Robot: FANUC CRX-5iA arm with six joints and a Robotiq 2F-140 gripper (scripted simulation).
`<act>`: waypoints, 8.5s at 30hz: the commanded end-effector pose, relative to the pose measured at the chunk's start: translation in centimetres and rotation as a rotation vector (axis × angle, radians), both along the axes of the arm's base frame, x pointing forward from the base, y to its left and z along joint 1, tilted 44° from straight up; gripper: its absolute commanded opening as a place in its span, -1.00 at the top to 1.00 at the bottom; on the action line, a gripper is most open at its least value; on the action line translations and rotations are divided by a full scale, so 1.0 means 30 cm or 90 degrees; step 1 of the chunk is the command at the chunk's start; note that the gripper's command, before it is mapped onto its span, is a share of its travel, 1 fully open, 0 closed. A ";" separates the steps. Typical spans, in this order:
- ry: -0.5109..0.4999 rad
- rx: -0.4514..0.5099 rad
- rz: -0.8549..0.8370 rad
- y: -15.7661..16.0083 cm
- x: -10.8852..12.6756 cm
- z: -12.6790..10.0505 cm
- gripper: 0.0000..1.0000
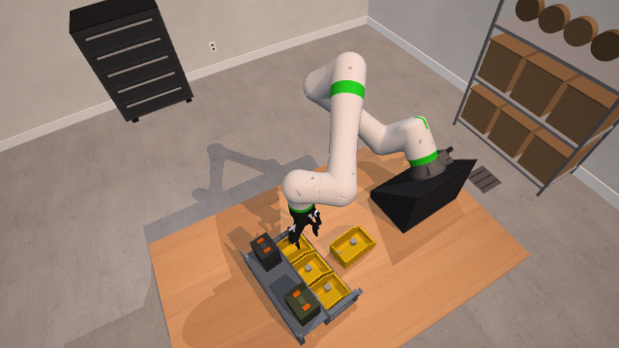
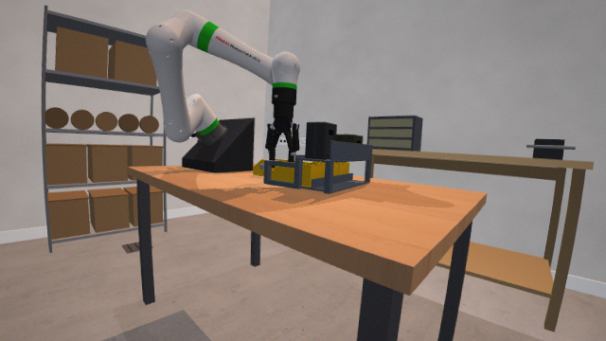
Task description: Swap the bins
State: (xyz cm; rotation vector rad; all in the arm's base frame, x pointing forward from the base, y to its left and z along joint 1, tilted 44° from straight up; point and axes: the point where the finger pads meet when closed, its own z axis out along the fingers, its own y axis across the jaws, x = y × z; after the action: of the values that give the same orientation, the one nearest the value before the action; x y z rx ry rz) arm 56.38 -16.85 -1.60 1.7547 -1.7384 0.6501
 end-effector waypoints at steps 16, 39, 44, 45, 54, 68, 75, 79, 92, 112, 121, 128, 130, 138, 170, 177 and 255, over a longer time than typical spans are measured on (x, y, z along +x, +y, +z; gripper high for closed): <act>-0.001 0.000 0.001 -0.020 0.001 -0.021 -0.23; -0.001 0.000 0.001 -0.034 0.000 -0.035 -0.23; -0.001 0.000 0.001 -0.034 0.000 -0.035 -0.23; -0.001 0.000 0.001 -0.034 0.000 -0.035 -0.23; -0.001 0.000 0.001 -0.034 0.000 -0.035 0.80; -0.001 0.000 0.001 -0.034 0.000 -0.035 0.80; -0.001 0.000 0.001 -0.034 0.000 -0.035 0.80; -0.001 0.000 0.001 -0.034 0.000 -0.035 0.80; -0.001 0.000 0.001 -0.034 0.000 -0.035 0.80; -0.001 0.000 0.001 -0.009 0.002 -0.009 0.80; -0.001 0.000 0.001 0.004 0.003 0.004 0.80; -0.001 0.000 0.001 0.007 0.003 0.007 0.80; -0.001 0.000 0.001 0.007 0.003 0.007 0.80; -0.001 0.000 0.001 0.007 0.003 0.007 0.80; -0.001 0.000 0.001 0.008 -0.070 0.011 0.80; -0.001 0.000 0.001 0.009 -0.122 0.014 0.80; -0.001 0.000 0.001 0.015 -0.524 0.039 0.80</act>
State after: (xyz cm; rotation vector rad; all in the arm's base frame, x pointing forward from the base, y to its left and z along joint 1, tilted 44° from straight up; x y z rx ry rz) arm 40.58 -16.46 -0.45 1.7549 -1.7384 0.6506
